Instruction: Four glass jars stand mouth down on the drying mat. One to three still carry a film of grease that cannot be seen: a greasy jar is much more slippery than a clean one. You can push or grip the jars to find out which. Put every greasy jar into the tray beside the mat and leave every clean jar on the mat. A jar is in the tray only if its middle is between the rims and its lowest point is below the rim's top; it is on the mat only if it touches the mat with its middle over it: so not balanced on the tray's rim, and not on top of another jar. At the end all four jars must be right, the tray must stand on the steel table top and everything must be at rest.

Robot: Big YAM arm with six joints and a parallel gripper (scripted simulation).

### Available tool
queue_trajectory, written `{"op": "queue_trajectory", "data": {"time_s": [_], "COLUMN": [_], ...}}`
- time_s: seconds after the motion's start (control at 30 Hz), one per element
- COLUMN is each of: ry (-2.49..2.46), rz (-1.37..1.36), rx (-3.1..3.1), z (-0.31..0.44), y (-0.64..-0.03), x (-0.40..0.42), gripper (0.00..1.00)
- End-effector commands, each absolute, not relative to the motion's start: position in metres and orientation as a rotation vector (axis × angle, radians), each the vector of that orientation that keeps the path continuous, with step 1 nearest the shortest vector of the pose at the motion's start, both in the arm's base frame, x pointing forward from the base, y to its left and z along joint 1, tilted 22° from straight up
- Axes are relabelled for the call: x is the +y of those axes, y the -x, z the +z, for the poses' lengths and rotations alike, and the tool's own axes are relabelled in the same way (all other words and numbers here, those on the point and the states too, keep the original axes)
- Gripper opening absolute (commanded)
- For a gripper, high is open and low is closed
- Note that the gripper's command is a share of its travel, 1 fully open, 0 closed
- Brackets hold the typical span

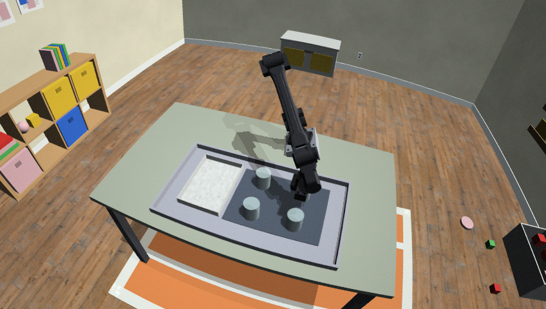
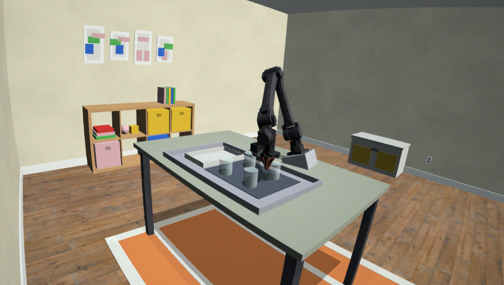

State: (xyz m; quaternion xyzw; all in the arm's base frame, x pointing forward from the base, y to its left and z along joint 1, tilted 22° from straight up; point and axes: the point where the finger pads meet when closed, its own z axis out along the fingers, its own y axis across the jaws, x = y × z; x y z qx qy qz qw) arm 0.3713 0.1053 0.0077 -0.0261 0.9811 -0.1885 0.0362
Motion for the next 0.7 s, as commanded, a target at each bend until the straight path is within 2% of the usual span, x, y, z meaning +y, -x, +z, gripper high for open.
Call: {"op": "queue_trajectory", "data": {"time_s": [0.0, 0.13, 0.17, 0.67], "ry": [0.083, 0.083, 0.083, 0.083], "rz": [-0.564, -0.564, -0.564, -0.564], "rx": [2.993, 2.993, 2.993, 2.993], "z": [0.0178, 0.0178, 0.0178, 0.0178], "y": [-0.3882, -0.3882, -0.3882, -0.3882], "x": [0.1100, 0.1100, 0.1100, 0.1100], "gripper": [0.00, 0.00, 1.00, 1.00]}}
